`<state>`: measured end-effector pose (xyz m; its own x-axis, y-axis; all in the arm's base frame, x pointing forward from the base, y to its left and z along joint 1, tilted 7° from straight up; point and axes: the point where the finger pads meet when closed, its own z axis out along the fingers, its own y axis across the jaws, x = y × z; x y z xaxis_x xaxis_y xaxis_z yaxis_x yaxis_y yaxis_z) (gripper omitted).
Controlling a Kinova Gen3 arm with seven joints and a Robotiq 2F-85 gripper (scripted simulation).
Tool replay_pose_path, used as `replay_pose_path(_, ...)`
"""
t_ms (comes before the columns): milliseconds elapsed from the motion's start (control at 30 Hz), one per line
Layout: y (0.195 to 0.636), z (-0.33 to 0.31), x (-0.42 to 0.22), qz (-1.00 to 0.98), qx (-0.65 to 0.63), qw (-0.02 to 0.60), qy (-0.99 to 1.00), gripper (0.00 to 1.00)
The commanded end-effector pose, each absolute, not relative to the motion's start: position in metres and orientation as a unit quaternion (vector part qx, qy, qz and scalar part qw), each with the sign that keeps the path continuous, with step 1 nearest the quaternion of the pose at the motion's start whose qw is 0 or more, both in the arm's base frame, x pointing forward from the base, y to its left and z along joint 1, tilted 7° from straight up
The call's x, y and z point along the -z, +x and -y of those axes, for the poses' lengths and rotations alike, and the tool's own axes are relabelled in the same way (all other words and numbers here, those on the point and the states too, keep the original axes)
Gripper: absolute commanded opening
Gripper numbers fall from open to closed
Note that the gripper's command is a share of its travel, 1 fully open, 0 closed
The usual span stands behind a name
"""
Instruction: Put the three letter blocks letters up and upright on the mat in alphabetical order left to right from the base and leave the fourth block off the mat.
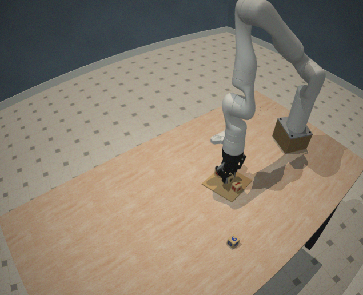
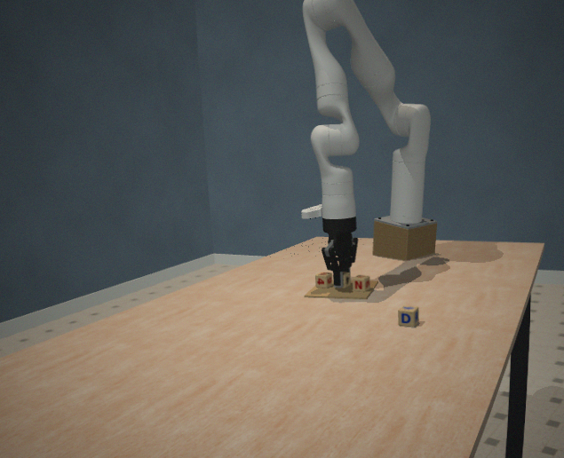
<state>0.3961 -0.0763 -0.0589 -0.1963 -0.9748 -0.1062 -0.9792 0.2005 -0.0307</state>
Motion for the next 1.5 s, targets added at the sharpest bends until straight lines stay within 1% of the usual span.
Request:
replay_pose_path(0,0.3991,0.0757,0.0589,-0.775,-0.020,0.053,-0.629,0.26)
replay_pose_path(1467,0.4024,0.0736,0.0585,-0.777,-0.020,0.053,-0.627,0.26)
